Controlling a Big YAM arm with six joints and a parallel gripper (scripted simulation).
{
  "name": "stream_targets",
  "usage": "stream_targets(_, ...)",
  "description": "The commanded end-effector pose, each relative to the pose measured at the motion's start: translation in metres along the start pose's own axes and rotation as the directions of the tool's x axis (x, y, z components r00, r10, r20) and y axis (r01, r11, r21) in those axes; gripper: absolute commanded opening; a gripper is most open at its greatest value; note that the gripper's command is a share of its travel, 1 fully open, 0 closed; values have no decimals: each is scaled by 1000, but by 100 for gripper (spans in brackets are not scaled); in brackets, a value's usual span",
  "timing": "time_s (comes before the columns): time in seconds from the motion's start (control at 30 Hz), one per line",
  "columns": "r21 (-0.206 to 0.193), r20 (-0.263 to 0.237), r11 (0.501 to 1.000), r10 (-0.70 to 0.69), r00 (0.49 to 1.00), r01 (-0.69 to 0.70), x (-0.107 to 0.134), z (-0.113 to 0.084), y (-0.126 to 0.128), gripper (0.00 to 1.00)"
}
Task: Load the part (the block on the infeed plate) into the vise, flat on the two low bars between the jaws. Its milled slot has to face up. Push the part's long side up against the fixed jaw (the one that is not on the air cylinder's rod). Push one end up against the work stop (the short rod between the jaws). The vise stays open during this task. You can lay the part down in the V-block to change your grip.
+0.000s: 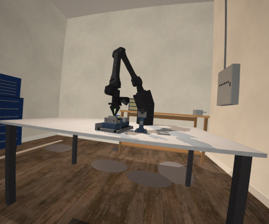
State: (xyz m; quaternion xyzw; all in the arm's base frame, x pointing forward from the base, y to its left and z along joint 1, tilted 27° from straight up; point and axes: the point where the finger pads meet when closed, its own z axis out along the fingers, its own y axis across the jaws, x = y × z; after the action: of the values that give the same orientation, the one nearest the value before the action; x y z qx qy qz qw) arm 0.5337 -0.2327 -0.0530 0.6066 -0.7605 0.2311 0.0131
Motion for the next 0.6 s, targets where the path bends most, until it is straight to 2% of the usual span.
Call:
stream_targets(0.0,6,3,1000,2,1000,-2,-6,4,-12,0)
stream_targets(0.27,7,3,1000,2,1000,-2,-6,4,-12,0)
stream_targets(0.43,23,0,1000,7,1000,-7,-4,4,-13,0)
stream_targets(0.53,-3,3,1000,1,1000,-1,-5,8,6,0)
stream_targets(0.57,3,2,1000,3,1000,-3,-3,5,4,0)
